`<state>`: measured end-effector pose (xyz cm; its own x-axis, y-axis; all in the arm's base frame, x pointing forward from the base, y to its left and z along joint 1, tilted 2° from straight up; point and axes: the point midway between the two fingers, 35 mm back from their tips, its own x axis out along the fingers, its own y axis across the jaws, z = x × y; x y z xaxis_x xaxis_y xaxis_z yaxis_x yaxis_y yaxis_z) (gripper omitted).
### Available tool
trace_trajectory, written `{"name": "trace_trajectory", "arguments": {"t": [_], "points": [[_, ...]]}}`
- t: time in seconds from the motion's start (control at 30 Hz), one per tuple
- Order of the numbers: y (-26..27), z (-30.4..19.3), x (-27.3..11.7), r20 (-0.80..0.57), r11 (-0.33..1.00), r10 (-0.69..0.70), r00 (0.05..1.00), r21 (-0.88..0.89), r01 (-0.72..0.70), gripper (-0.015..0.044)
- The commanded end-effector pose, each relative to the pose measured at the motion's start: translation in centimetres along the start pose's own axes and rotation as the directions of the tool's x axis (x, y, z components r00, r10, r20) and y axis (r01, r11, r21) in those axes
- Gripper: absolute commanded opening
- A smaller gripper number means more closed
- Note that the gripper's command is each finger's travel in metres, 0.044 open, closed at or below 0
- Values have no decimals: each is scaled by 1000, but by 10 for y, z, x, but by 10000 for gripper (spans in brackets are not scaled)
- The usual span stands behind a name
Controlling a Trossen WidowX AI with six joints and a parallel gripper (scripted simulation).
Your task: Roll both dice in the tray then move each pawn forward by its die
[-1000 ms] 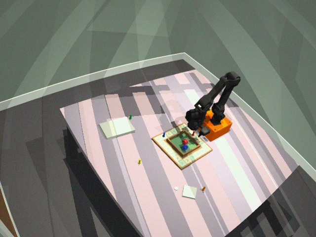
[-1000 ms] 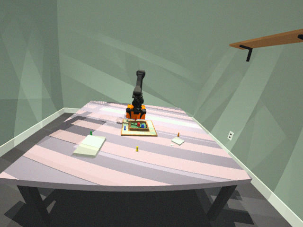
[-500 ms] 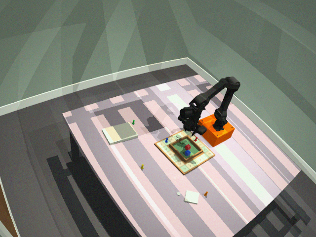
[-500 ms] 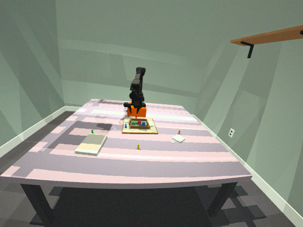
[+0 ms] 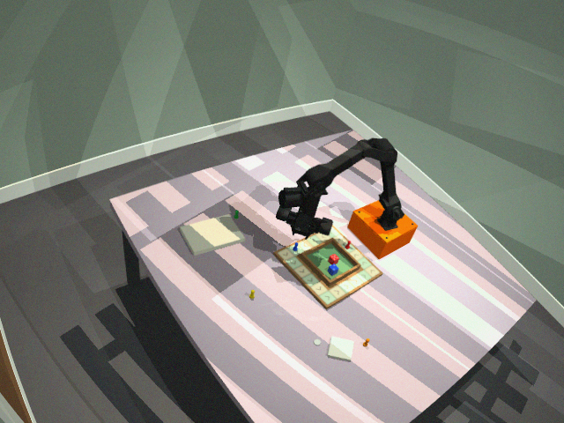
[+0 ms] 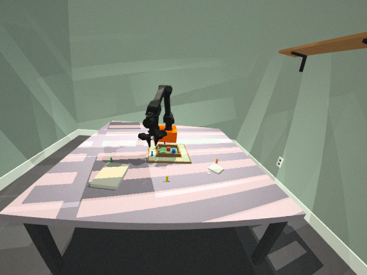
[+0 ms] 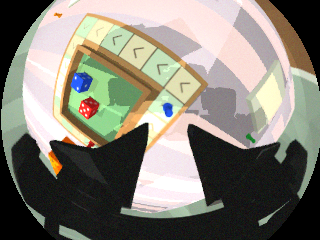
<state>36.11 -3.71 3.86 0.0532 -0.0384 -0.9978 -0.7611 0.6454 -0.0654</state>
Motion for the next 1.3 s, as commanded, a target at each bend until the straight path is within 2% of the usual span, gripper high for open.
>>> {"name": "trace_trajectory", "arguments": {"t": [0.0, 0.1, 1.17, 1.27], "points": [[-3, 2, 3, 3, 1000, 4, 1000, -16, -4, 200], [-2, 2, 16, 3, 1000, 4, 1000, -16, -4, 200], [-2, 1, 57, 3, 1000, 4, 1000, -16, -4, 200], [-2, 1, 57, 3, 1000, 4, 1000, -16, -4, 121]]}}
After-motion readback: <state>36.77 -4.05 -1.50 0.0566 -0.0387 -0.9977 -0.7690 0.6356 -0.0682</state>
